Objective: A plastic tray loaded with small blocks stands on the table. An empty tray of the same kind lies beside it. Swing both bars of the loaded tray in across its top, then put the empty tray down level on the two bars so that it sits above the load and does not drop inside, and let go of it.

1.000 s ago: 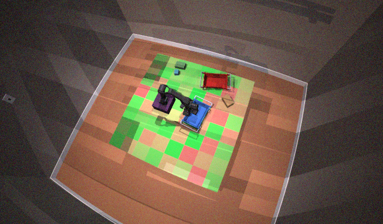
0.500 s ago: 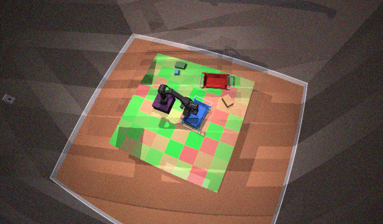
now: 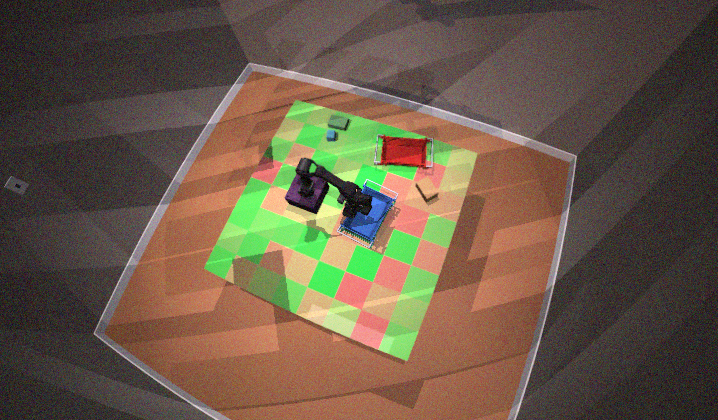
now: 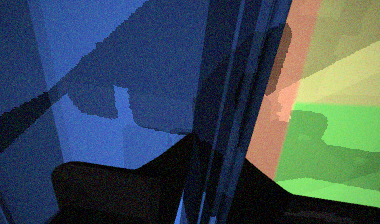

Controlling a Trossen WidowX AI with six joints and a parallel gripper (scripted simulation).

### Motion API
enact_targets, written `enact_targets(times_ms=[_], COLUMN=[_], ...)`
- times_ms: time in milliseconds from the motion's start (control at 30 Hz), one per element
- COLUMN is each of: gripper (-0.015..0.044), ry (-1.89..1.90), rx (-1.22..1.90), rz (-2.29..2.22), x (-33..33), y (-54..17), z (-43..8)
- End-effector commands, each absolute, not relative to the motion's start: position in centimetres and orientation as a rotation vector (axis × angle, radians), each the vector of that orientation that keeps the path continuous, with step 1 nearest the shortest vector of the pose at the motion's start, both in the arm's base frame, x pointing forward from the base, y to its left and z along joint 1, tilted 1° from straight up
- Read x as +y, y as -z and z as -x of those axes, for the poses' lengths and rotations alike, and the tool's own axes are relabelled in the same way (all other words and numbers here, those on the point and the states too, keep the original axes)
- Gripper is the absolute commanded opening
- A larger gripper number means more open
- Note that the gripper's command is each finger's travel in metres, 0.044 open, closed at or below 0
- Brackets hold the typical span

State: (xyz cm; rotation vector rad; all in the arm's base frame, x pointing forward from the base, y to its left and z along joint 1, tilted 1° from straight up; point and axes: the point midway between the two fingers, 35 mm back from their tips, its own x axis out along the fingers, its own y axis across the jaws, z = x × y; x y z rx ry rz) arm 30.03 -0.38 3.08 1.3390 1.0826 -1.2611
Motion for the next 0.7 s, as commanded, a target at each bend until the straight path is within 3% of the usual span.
enact_targets(times_ms=[0,367,667], gripper=[0.0,0.0,0.0132], ry=[1.286,1.286,1.286], rx=[1.107,1.107,1.107], rz=[-1.326,-1.326,-1.326], x=[-0.32,-0.32,-0.32], y=[-2.46,-2.46,-2.46], z=[-29.43,-29.43,-29.43])
